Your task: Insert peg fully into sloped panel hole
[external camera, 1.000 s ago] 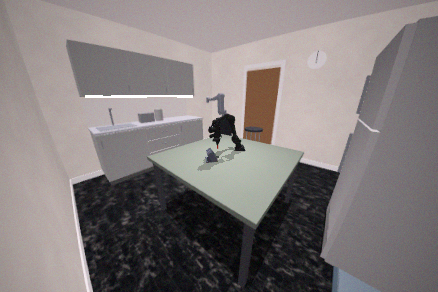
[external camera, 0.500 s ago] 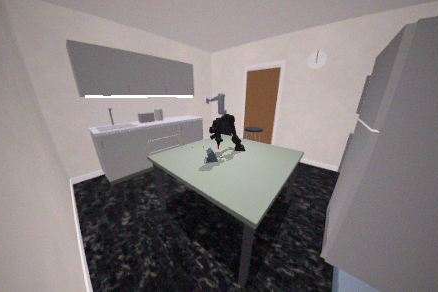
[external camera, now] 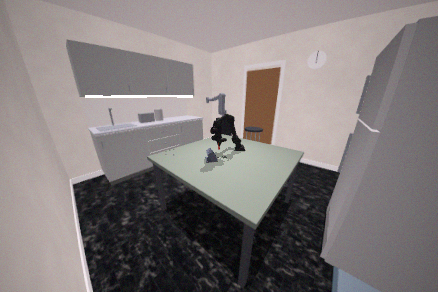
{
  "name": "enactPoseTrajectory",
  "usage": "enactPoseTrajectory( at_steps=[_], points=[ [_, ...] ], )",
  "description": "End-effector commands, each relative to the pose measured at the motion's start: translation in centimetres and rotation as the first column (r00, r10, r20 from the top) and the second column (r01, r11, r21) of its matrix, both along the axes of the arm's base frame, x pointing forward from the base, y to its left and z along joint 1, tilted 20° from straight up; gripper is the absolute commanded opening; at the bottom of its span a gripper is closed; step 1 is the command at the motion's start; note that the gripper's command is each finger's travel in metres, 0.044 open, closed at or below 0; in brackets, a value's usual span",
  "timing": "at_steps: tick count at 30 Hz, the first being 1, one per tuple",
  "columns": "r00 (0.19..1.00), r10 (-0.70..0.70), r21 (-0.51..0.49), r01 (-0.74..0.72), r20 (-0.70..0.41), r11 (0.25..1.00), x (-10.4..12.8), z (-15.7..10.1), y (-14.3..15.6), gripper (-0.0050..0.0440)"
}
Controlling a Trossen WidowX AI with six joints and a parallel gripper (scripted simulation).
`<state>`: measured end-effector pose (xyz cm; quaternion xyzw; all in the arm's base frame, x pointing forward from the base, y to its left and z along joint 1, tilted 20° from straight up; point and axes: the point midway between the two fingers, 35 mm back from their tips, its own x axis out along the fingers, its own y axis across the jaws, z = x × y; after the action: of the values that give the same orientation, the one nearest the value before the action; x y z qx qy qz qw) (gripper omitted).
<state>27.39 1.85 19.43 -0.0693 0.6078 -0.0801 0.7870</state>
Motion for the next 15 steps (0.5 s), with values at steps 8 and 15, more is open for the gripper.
enactPoseTrajectory(
  at_steps=[8,15],
  points=[
    [0.937,0.342,-0.08,-0.347,-0.069,0.934,0.1,0.4,1.2,0.0],
    [0.865,0.486,-0.107,-0.498,-0.121,0.86,0.1,0.3,1.7,0.0]
  ],
)
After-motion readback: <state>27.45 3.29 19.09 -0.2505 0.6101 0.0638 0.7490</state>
